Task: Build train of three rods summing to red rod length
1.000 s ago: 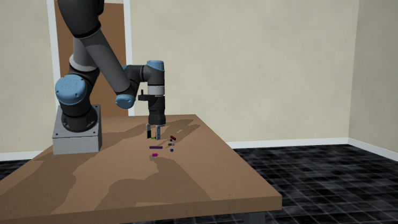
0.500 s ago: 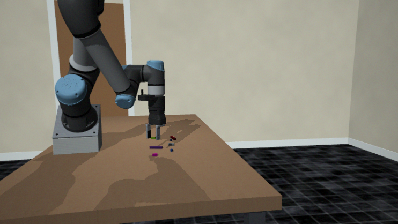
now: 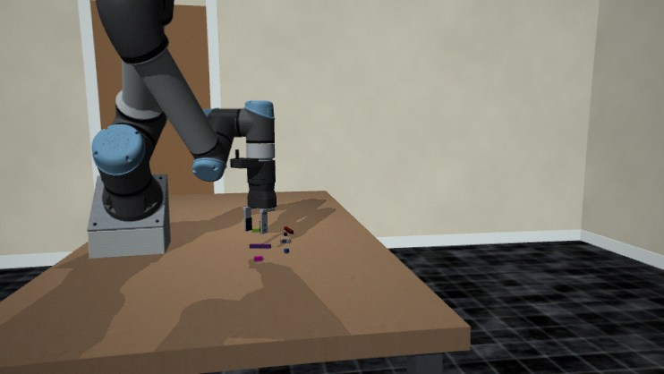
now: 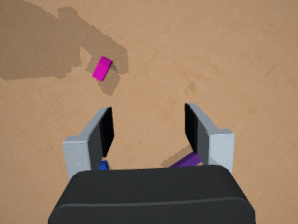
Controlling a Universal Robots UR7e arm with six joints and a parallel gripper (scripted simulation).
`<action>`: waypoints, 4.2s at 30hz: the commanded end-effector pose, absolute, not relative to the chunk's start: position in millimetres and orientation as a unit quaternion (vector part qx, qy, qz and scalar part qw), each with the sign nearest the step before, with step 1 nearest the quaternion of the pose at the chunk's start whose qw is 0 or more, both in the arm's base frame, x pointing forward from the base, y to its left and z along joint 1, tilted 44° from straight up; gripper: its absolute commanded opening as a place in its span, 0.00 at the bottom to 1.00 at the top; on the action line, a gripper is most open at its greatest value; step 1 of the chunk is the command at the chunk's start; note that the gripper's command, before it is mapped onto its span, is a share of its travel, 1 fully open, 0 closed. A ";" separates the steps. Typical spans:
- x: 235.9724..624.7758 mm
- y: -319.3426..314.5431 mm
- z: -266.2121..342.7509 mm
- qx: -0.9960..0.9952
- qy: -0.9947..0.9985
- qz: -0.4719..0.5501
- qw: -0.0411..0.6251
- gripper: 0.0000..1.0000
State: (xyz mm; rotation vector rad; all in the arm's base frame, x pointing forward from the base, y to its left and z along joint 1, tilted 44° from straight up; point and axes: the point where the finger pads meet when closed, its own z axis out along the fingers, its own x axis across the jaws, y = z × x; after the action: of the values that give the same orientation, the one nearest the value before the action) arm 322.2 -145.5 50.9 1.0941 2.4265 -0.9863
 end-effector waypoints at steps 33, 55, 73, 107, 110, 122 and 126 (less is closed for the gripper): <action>327.6 -146.5 52.6 0.330 0.866 -0.352 0.131 1.00; 359.2 -148.3 57.1 0.032 0.926 -0.375 0.010 1.00; 387.1 -143.4 55.3 -0.229 0.898 -0.363 -0.095 1.00; 403.9 -137.0 51.4 -0.394 0.839 -0.338 -0.162 0.54; 403.9 -137.0 51.4 -0.394 0.839 -0.338 -0.162 0.54; 403.9 -137.0 51.4 -0.394 0.839 -0.338 -0.162 0.54; 403.9 -137.0 51.4 -0.394 0.839 -0.338 -0.162 0.54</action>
State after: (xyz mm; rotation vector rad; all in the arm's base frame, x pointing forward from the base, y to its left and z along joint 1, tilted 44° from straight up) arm 403.6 -137.2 51.1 -1.3838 2.9496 -1.1886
